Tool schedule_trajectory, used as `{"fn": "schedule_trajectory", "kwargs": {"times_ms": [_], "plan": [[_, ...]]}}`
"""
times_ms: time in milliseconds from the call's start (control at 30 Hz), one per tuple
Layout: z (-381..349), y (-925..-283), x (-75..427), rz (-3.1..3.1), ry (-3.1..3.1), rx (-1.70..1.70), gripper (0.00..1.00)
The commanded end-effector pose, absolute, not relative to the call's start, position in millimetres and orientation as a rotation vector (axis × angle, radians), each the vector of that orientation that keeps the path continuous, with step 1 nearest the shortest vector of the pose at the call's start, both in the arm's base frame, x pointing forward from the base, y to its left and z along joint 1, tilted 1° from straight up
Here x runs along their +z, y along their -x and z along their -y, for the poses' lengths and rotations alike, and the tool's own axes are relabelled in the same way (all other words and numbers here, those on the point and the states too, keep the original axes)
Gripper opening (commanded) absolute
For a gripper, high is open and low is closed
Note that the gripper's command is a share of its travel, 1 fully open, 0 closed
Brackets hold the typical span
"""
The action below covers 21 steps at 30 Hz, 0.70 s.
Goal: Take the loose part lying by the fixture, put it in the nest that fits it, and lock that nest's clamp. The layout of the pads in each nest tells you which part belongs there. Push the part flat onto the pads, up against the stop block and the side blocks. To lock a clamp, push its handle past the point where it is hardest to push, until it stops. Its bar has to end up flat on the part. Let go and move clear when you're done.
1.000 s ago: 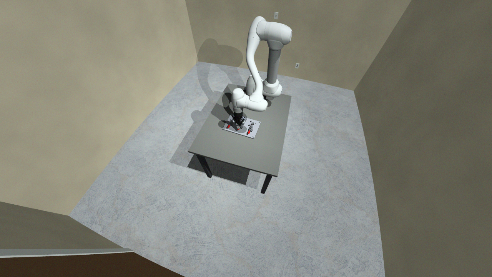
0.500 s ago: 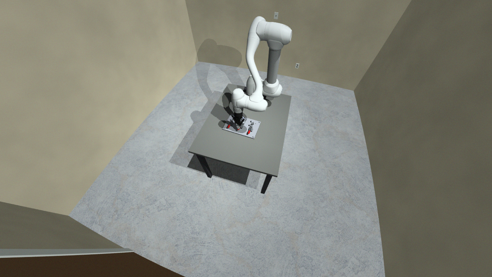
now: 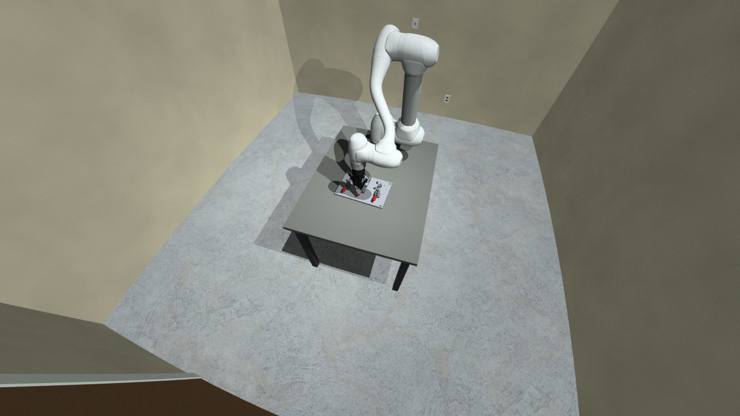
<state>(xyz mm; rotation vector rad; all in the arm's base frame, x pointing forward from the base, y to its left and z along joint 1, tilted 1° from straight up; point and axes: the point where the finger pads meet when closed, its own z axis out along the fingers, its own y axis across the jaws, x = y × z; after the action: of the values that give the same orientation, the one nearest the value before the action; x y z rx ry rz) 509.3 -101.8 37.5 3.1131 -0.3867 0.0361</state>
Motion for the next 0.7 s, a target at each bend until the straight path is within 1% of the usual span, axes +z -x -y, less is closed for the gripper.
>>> {"fn": "schedule_trajectory", "kwargs": {"times_ms": [0, 667], "plan": [[101.8, -509.3, 37.4, 0.387, -3.113, 0.036, 0.1], [101.7, -509.2, 42.8, 0.387, -3.113, 0.036, 0.1]]}}
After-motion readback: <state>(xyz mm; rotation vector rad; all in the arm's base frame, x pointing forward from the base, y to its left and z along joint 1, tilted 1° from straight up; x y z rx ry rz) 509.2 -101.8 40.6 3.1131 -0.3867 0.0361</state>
